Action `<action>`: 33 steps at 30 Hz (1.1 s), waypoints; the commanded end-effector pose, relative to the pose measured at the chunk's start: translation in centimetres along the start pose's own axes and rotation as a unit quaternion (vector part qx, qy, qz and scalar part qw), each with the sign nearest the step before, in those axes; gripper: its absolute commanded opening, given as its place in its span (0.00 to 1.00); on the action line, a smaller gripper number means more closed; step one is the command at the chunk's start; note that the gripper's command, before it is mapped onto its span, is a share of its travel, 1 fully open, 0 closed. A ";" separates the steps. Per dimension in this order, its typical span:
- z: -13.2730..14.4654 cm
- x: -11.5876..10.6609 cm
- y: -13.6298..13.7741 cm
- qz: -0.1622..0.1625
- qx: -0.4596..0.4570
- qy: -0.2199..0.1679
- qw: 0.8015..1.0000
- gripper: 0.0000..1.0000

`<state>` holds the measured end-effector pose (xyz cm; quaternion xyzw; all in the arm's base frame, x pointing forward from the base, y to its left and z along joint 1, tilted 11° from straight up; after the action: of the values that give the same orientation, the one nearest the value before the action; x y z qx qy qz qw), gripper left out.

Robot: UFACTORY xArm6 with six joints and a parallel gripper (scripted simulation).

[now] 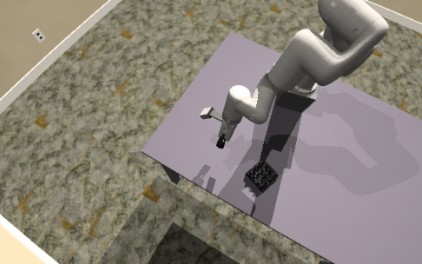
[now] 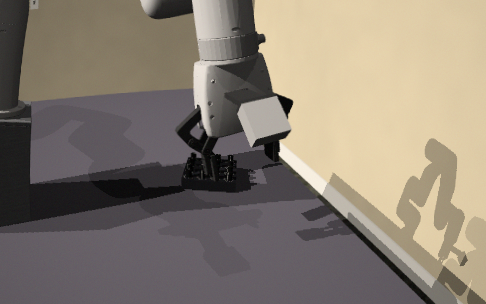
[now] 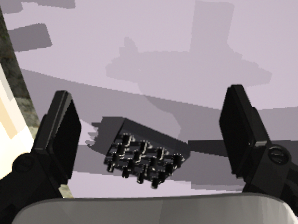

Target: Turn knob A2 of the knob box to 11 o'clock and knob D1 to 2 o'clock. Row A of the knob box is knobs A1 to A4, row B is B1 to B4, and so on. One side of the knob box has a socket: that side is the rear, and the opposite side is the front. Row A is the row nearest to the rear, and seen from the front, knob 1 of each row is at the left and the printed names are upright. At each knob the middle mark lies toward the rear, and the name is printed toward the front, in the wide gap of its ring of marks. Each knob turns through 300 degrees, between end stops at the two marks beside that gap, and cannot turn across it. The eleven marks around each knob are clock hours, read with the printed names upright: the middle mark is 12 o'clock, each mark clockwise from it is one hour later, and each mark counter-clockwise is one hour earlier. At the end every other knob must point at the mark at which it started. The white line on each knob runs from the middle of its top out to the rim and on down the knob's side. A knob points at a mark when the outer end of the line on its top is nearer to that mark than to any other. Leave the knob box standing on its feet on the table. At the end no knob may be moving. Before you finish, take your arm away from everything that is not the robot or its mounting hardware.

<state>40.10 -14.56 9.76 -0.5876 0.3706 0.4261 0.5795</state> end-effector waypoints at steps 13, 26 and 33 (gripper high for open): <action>6.8 2.3 -2.5 0.044 -0.202 -0.019 0.978 1.00; 11.6 3.5 -3.2 0.060 -0.326 -0.031 0.943 1.00; 14.4 4.1 -3.2 0.067 -0.394 -0.038 0.916 1.00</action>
<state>43.26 -2.07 7.83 -0.7126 0.2139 0.5800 0.3315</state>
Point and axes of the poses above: the point where the finger pads meet when closed, its own x axis out along the fingers, its own y axis across the jaws, z = x × y, the point moved 9 cm from there along -x, back along the fingers, and after that the axes turned 6 degrees about x, right-handed, at the moved point
